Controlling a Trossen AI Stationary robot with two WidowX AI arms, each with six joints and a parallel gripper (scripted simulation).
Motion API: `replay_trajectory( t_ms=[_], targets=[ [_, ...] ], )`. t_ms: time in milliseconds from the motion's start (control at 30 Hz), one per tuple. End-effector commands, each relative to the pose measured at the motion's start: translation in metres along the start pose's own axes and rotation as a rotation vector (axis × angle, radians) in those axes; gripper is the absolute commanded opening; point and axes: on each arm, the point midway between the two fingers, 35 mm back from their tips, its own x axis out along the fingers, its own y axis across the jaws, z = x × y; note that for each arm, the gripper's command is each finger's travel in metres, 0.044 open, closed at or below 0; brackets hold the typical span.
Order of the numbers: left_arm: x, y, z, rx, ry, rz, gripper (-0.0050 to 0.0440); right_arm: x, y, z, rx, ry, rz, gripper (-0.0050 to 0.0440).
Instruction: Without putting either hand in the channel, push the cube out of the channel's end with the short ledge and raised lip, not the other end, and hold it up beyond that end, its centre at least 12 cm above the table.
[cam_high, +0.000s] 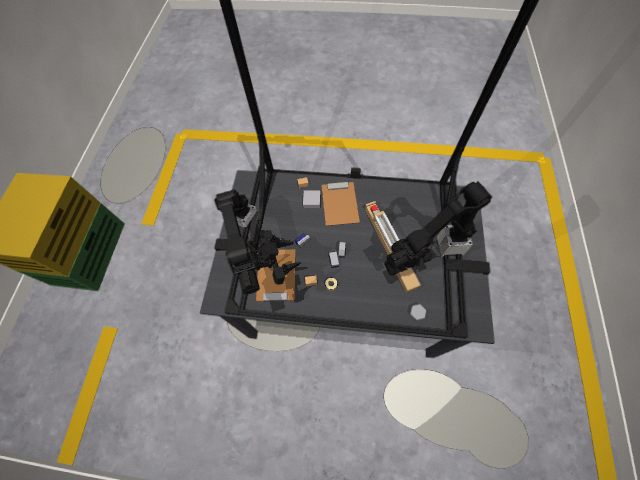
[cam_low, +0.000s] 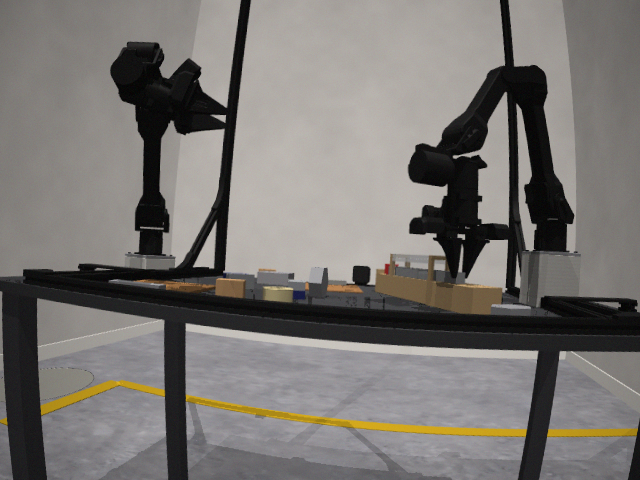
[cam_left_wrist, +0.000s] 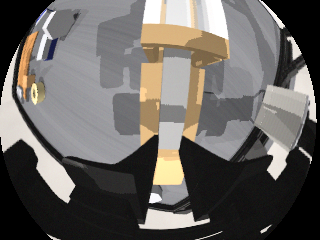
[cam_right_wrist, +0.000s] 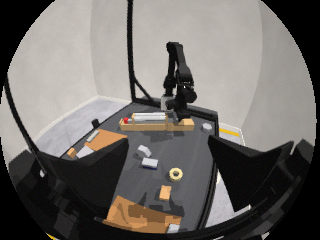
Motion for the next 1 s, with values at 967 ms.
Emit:
replay_trajectory(
  t_ms=[967],
  targets=[
    [-0.052, 0.001, 0.000, 0.005, -0.003, 0.000, 0.0200, 0.000, 0.000, 0.000, 0.000, -0.002, 0.000, 0.0400]
  ],
)
